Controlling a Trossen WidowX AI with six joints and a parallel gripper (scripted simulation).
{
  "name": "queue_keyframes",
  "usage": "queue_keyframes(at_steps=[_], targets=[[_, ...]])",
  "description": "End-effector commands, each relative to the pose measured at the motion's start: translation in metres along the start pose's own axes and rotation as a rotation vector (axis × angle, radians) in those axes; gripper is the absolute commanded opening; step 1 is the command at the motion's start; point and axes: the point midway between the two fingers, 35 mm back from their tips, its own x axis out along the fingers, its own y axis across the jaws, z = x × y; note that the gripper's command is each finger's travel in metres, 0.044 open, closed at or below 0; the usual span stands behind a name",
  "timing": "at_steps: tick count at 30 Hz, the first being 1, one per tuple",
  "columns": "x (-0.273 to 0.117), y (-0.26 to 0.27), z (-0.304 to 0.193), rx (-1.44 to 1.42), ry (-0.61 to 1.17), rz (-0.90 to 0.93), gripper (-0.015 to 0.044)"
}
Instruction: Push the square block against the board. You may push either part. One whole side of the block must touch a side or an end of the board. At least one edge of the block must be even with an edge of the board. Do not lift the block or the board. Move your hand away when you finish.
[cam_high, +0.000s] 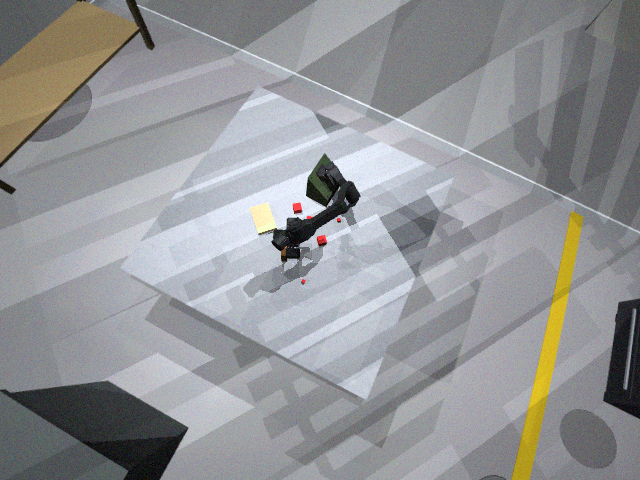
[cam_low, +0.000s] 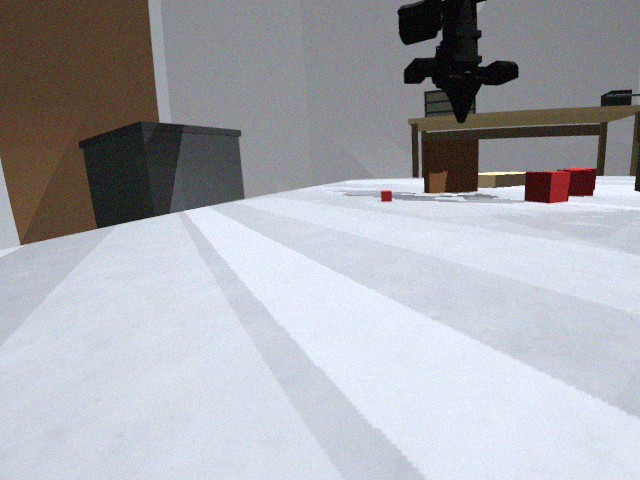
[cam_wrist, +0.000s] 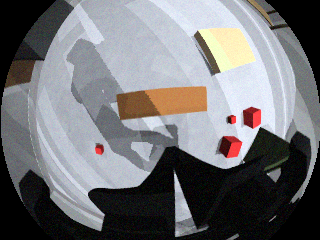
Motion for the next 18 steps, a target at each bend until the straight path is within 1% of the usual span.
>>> queue_keyframes(at_steps=[1,3,5,18], targets=[[0.007,0.001,-0.001,0.010,-0.001,-0.009,0.0000],[0.034,0.002,-0.001,0.009,0.000,-0.009,0.0000],[0.045,0.001,-0.001,0.009,0.000,-0.009,0.0000],[0.045,0.002,0.010,0.009,-0.001,-0.010,0.0000]])
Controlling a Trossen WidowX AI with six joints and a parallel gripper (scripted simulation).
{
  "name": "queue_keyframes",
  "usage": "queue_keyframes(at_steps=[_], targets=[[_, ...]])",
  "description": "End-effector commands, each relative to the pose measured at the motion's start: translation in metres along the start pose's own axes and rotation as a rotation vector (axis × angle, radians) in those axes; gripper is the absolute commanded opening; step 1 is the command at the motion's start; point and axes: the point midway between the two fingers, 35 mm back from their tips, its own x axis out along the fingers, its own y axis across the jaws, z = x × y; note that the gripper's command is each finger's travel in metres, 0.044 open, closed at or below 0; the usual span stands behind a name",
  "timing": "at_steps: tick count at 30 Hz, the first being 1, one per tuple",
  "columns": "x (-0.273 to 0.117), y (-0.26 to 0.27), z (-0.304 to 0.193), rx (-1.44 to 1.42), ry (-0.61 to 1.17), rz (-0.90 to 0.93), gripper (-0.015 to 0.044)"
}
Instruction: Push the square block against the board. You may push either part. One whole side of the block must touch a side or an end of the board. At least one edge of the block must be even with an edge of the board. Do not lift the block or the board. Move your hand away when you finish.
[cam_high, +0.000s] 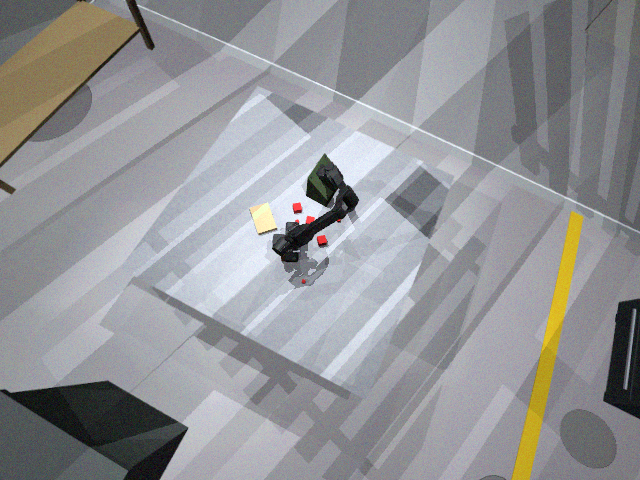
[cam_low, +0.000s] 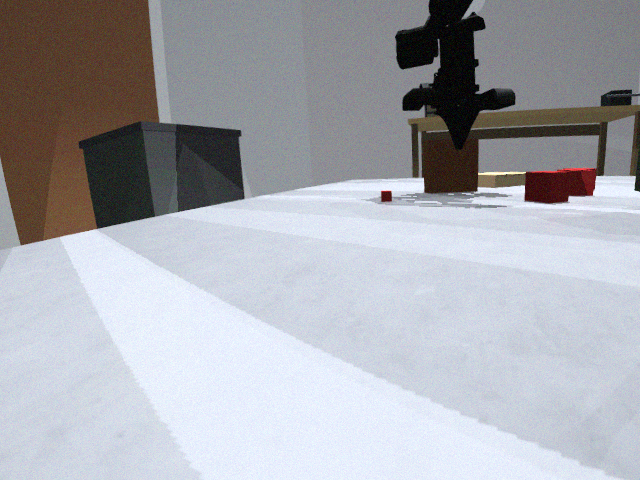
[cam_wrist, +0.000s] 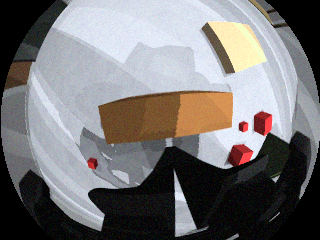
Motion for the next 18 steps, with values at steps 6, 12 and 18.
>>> queue_keyframes(at_steps=[6,12,18], targets=[[0.000,0.001,0.015,0.002,-0.001,0.001,0.0000],[-0.001,0.001,0.025,0.002,-0.002,0.001,0.0000],[-0.001,0.001,0.035,0.001,-0.002,0.001,0.0000]])
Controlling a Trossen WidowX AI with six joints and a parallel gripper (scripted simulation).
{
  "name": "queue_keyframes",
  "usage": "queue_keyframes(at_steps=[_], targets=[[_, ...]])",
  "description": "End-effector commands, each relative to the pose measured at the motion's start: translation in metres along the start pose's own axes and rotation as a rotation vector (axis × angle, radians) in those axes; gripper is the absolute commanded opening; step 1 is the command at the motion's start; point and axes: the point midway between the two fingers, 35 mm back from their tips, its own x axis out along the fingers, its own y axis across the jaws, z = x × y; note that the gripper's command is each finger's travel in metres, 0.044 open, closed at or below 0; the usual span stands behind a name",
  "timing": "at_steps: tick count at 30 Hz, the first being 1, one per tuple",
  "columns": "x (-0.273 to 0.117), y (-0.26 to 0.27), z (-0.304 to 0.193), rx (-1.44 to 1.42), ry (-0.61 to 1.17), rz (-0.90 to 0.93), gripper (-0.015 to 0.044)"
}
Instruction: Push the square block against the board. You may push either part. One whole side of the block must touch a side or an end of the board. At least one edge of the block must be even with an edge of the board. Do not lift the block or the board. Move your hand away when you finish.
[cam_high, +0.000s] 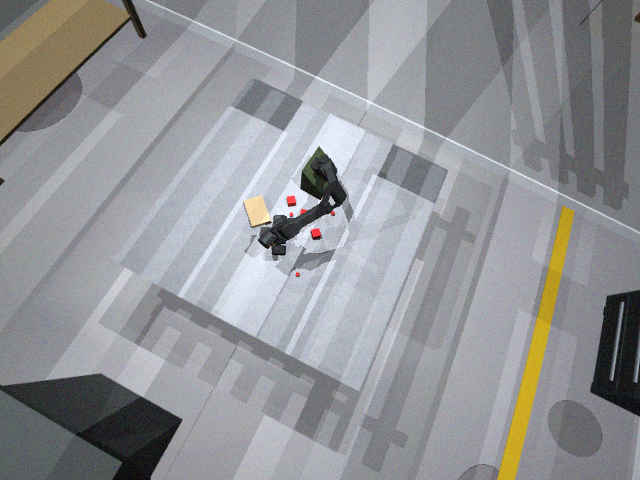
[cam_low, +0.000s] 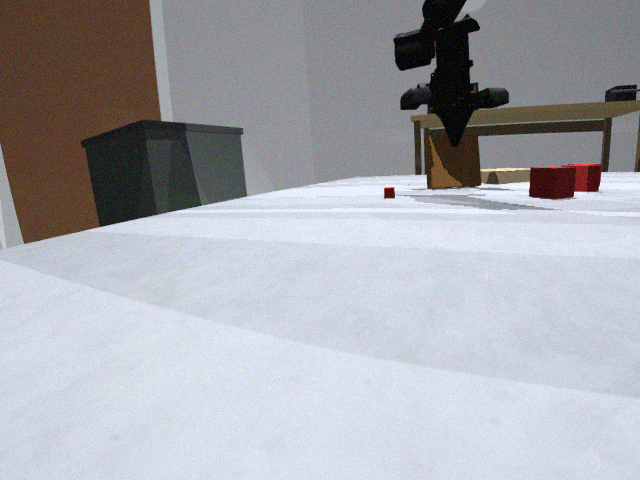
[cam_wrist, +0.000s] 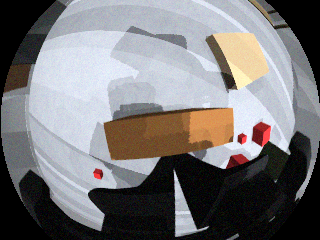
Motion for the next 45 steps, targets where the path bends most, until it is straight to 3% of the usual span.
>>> queue_keyframes(at_steps=[1,15,45], targets=[[-0.001,0.000,0.008,0.000,-0.004,-0.001,0.0000],[-0.001,-0.002,0.027,0.000,-0.005,0.000,0.0000],[0.000,-0.001,-0.020,0.001,-0.002,0.000,0.0000]])
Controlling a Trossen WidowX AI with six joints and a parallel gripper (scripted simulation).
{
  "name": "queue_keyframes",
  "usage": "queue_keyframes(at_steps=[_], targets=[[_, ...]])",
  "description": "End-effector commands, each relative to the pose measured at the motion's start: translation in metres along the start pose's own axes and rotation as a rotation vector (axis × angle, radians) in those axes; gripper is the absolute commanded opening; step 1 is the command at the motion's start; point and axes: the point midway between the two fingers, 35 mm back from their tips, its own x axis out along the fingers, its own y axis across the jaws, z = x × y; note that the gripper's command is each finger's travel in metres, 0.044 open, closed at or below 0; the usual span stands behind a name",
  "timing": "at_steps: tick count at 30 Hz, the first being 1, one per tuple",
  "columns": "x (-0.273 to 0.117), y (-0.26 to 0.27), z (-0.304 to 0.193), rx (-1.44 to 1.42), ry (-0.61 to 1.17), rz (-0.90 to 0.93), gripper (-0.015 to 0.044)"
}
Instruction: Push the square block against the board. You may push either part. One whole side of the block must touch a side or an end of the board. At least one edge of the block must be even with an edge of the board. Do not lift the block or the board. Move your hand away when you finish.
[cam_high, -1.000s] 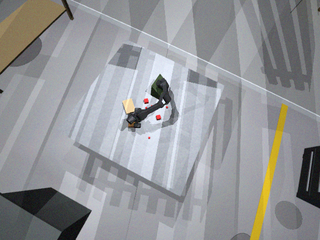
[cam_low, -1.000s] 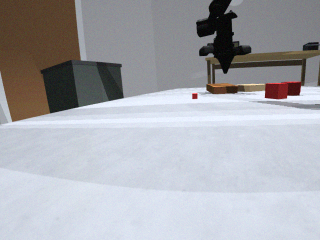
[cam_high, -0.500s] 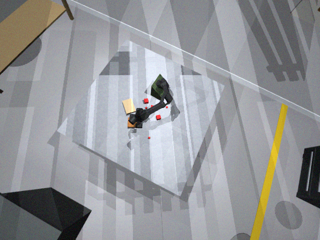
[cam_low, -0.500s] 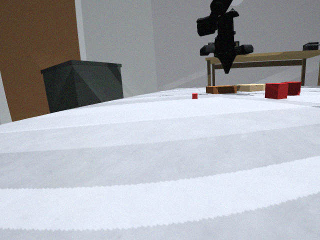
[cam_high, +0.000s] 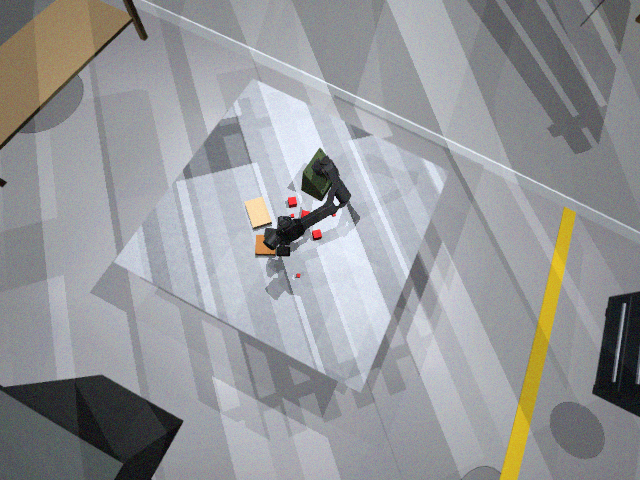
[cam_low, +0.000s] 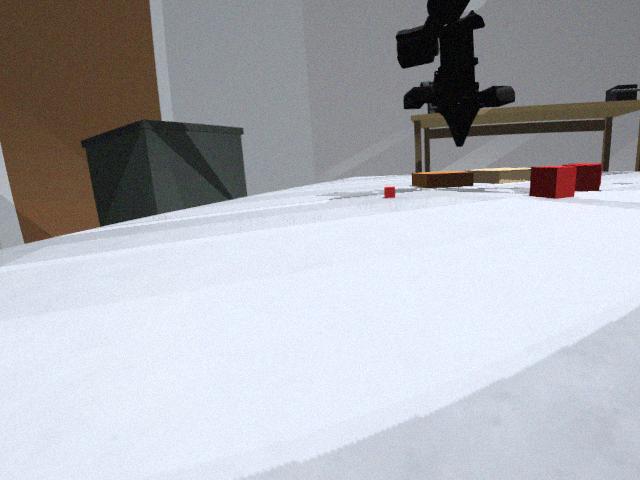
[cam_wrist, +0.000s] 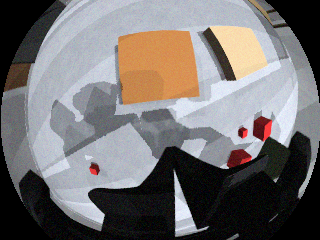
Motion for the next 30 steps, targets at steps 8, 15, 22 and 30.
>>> queue_keyframes(at_steps=[8,15,22,30], targets=[[-0.049,-0.001,-0.004,0.000,-0.003,0.003,0.0000],[-0.052,-0.001,-0.004,0.000,-0.003,0.003,0.0000],[-0.052,-0.001,-0.004,0.000,-0.003,0.003,0.0000],[-0.052,-0.001,-0.004,0.000,-0.003,0.003,0.0000]])
